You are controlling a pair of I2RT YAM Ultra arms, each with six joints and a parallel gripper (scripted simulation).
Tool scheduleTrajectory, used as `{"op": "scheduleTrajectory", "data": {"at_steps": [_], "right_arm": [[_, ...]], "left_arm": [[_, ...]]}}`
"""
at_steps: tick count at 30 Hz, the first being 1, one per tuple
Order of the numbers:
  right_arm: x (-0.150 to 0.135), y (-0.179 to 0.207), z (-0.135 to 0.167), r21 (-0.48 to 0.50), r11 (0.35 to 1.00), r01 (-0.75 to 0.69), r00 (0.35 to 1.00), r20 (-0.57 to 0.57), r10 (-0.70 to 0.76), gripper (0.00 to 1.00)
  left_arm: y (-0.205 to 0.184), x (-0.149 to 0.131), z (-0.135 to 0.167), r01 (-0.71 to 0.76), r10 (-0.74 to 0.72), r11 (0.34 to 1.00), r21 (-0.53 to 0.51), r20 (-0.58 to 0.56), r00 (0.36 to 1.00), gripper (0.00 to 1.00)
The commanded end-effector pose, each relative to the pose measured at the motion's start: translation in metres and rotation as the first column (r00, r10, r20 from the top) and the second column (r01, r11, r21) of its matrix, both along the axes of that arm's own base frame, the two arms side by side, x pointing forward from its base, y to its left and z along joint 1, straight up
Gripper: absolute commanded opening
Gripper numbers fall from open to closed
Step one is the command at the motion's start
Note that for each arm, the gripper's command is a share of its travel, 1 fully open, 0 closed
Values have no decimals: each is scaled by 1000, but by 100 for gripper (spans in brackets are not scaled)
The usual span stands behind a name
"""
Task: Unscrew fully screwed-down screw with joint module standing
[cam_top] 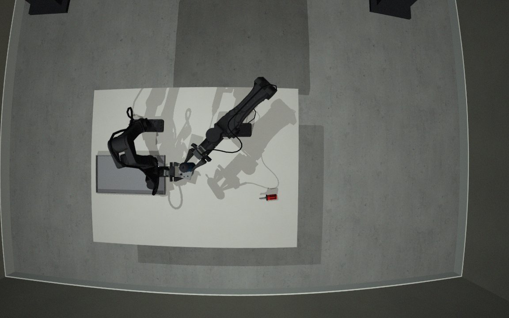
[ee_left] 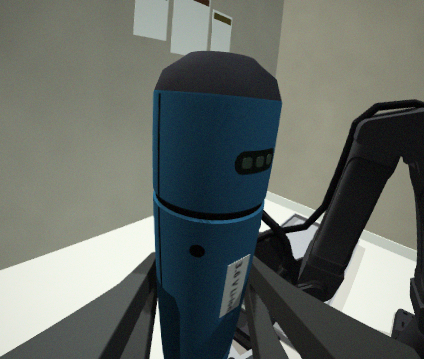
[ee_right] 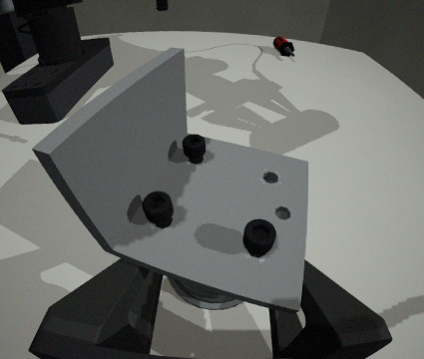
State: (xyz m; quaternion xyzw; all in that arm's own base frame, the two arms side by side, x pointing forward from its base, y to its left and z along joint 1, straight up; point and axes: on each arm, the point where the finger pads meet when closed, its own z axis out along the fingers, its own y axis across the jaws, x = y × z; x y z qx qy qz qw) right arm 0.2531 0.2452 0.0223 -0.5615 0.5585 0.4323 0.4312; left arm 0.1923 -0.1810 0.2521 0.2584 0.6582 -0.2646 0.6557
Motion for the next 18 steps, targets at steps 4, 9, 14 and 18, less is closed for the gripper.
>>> {"op": "scheduleTrajectory", "data": {"at_steps": [4,9,14,18], "right_arm": [[-4,4,6,14,1000,-25,1000,13,24,59],[-4,4,6,14,1000,-25,1000,13,24,59],[-4,4,6,14,1000,-25,1000,13,24,59],[-4,4,6,14,1000,-25,1000,13,24,59]], "left_arm": [[2,0,23,-6,10,998,-59,73,997,42],[4,-1,34,-5,11,997,-75,89,996,42],[1,1,37,-5,10,998,-62,76,997,42],[1,1,42,-5,10,998,-62,76,997,42]]}}
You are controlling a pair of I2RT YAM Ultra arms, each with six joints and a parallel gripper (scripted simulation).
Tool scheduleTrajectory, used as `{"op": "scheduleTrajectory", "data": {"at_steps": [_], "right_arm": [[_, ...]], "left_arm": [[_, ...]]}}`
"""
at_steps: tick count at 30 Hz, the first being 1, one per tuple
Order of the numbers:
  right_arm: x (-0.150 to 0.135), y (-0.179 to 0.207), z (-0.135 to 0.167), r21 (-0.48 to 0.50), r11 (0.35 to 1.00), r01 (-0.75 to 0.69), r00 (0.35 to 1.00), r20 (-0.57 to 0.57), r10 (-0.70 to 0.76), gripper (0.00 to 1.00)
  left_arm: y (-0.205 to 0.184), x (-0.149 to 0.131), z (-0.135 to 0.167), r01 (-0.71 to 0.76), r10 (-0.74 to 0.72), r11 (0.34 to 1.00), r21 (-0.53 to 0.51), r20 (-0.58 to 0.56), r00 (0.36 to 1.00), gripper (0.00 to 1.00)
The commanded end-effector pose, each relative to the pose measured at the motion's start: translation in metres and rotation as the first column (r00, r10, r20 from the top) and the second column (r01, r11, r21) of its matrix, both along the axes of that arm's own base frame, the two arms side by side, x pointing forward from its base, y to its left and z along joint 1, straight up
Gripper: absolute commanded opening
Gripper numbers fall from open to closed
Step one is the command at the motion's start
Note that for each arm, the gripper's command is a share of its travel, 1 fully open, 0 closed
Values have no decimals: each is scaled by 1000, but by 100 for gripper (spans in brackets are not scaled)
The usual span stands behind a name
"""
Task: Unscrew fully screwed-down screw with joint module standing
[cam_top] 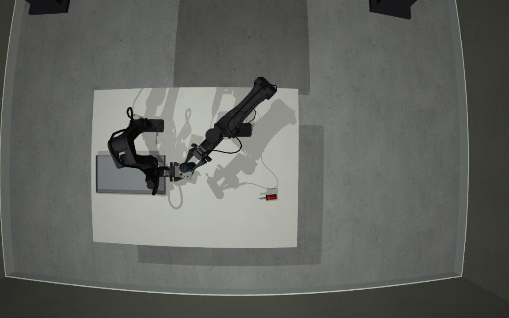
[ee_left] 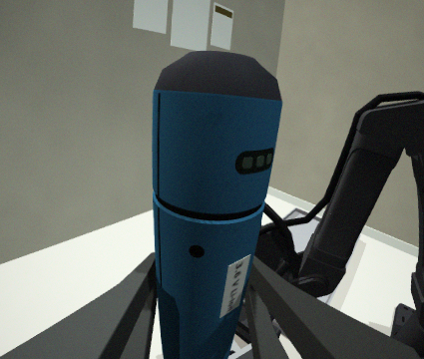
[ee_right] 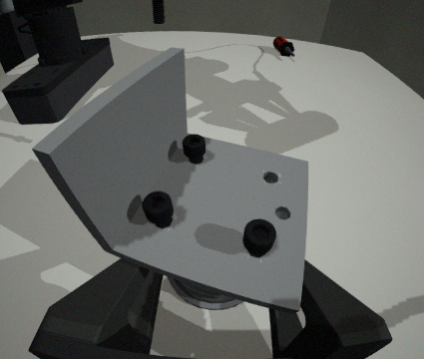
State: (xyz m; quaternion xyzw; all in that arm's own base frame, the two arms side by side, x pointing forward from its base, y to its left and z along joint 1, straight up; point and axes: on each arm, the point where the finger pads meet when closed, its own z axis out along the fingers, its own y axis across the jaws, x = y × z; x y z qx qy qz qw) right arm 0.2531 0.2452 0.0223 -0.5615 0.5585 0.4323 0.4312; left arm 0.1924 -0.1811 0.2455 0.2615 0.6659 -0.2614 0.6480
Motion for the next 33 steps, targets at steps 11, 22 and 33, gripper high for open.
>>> {"op": "scheduleTrajectory", "data": {"at_steps": [11,22,33], "right_arm": [[-4,4,6,14,1000,-25,1000,13,24,59],[-4,4,6,14,1000,-25,1000,13,24,59],[-4,4,6,14,1000,-25,1000,13,24,59]], "left_arm": [[1,1,55,-4,11,997,-78,93,996,42],[1,1,62,-4,11,997,-78,93,996,42],[1,1,67,-2,11,996,-84,99,995,42]]}}
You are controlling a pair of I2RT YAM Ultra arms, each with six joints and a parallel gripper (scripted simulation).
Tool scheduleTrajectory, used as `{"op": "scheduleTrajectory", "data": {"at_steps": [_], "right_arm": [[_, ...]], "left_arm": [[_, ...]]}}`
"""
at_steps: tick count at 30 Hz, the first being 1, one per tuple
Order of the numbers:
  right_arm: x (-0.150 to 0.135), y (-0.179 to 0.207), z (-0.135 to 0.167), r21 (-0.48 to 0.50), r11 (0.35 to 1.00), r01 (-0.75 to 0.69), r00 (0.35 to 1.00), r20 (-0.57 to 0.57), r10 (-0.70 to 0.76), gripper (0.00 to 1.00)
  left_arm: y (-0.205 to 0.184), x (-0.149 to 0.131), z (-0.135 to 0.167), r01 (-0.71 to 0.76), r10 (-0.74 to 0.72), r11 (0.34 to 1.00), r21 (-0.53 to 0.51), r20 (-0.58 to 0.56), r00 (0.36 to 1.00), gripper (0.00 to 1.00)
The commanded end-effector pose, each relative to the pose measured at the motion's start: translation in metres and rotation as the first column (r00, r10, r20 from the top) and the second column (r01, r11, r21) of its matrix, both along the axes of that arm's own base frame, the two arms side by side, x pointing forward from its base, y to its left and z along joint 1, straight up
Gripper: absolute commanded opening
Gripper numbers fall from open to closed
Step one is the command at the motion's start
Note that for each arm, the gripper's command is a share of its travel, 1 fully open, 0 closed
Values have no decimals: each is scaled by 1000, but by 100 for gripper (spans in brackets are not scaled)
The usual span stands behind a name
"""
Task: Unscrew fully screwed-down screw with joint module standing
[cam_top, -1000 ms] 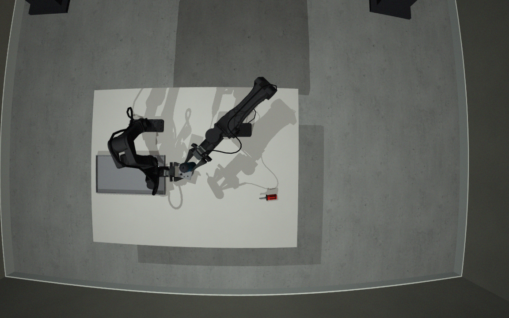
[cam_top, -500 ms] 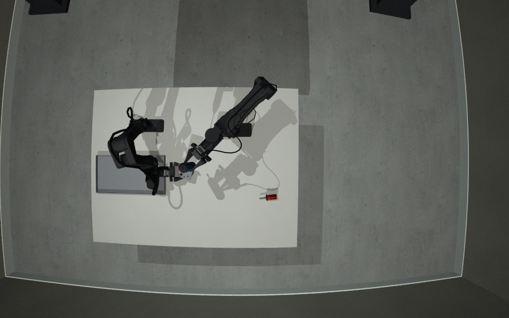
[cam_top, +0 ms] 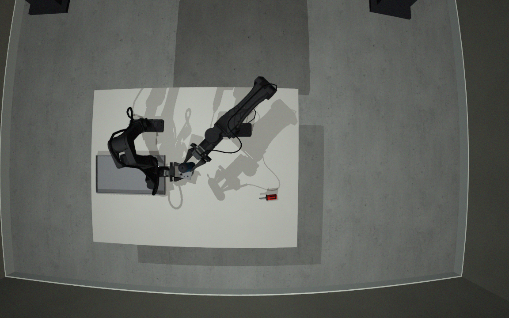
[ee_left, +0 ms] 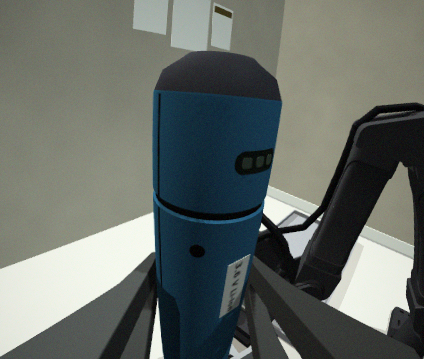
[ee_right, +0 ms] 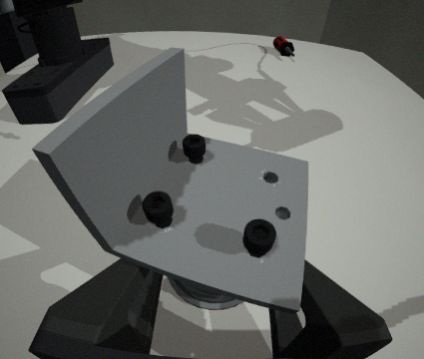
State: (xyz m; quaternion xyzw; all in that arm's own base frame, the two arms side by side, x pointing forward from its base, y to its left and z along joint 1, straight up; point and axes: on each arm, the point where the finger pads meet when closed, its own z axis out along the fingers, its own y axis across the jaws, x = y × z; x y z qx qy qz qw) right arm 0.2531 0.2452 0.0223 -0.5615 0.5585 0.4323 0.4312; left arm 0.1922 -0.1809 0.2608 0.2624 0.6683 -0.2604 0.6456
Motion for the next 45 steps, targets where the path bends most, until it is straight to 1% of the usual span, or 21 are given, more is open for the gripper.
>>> {"op": "scheduleTrajectory", "data": {"at_steps": [1,43,45], "right_arm": [[-4,4,6,14,1000,-25,1000,13,24,59],[-4,4,6,14,1000,-25,1000,13,24,59],[-4,4,6,14,1000,-25,1000,13,24,59]], "left_arm": [[1,1,52,-2,11,996,-89,105,994,42],[-1,0,64,5,8,994,-108,124,992,42],[6,9,54,-39,46,994,-98,75,996,42]]}}
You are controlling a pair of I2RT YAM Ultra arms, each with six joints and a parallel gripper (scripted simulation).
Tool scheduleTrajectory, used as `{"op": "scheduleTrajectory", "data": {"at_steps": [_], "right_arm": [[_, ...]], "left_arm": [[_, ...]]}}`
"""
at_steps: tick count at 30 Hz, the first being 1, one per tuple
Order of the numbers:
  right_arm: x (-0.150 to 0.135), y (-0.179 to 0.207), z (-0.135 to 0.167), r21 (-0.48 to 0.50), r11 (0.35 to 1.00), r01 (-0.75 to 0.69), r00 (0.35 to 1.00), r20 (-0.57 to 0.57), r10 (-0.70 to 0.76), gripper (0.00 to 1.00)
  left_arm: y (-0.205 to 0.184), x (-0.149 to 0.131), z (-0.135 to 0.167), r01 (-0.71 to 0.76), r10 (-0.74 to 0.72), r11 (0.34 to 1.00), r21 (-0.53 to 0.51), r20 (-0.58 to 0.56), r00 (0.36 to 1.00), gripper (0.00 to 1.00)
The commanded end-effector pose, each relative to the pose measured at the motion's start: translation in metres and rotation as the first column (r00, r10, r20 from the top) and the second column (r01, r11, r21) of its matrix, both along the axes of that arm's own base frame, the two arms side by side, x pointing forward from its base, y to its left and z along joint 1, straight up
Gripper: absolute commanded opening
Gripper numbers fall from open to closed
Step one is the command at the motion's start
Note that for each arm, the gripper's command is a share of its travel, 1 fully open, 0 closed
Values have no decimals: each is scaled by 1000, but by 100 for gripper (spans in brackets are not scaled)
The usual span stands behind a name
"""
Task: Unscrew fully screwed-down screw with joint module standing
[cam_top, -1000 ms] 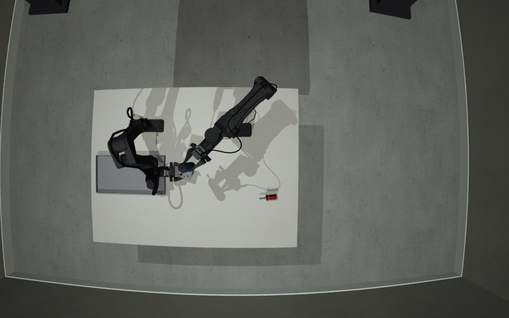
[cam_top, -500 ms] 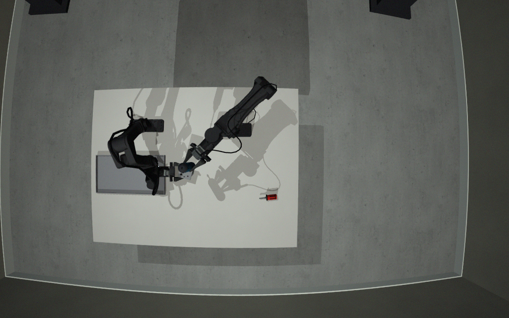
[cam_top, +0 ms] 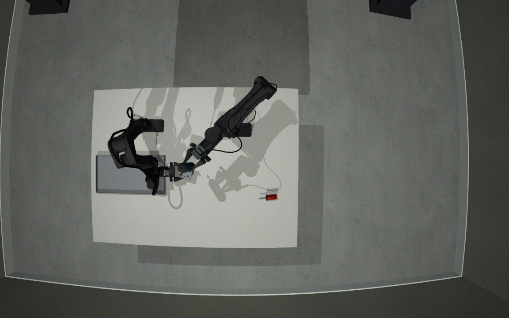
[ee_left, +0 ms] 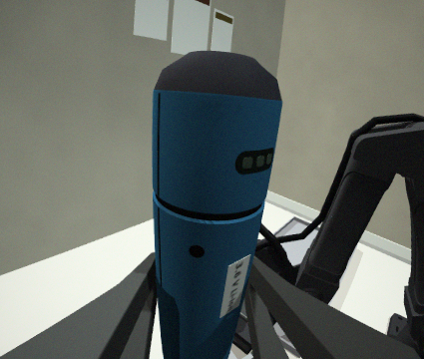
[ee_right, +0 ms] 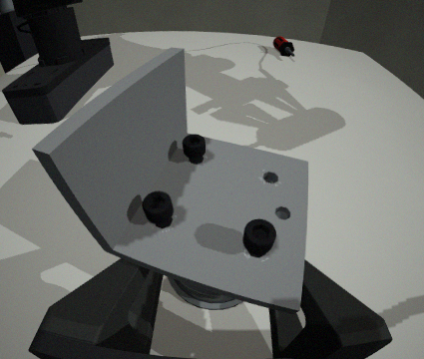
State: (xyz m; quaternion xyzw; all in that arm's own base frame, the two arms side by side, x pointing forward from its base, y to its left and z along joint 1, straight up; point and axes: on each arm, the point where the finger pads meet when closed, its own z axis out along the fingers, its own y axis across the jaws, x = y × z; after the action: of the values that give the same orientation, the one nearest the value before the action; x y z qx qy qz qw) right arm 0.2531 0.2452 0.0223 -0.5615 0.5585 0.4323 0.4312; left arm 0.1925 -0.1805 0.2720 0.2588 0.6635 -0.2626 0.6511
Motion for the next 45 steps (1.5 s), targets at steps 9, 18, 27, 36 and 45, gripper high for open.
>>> {"op": "scheduleTrajectory", "data": {"at_steps": [9,18,27,36,45], "right_arm": [[-4,4,6,14,1000,-25,1000,13,24,59],[-4,4,6,14,1000,-25,1000,13,24,59],[-4,4,6,14,1000,-25,1000,13,24,59],[-4,4,6,14,1000,-25,1000,13,24,59],[-4,4,6,14,1000,-25,1000,13,24,59]], "left_arm": [[19,31,-6,-128,131,991,30,-130,983,42],[28,42,-9,-179,182,983,35,-167,969,42],[49,64,-23,-285,294,956,75,-273,916,42],[61,72,-30,-332,343,939,91,-319,883,42],[83,88,-43,-419,433,899,129,-407,804,42]]}}
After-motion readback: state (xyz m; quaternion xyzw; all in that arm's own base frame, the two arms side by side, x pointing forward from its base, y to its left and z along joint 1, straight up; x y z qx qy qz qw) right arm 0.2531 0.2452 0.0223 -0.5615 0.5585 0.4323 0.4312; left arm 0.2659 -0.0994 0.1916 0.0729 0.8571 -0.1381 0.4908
